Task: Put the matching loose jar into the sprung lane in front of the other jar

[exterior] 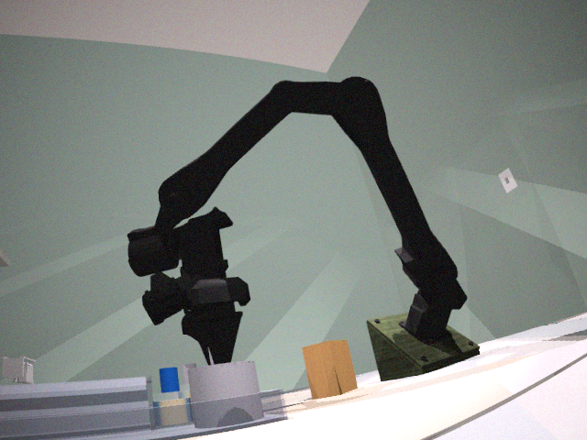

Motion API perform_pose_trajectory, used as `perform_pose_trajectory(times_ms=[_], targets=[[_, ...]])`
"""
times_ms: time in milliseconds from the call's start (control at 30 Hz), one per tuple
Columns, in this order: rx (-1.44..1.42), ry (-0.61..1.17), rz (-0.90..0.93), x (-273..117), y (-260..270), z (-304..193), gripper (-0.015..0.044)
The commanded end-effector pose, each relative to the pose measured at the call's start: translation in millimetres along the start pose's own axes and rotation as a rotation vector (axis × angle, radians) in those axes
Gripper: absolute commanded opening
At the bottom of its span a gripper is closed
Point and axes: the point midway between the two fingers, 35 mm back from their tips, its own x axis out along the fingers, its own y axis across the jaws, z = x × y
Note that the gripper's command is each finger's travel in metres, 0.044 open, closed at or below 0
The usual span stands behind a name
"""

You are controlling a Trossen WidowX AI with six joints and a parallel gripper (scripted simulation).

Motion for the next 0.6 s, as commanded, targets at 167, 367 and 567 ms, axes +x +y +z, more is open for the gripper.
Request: perform_pose_trajectory(times_ms=[167, 367, 567], targets=[[-0.009, -0.027, 0.000, -6.6, 0.5, 11.8, 0.0000], [-0.009, -0.027, 0.000, -7.3, 0.5, 12.8, 0.0000], [-0.009, -0.027, 0.000, -7.3, 0.5, 12.8, 0.0000]])
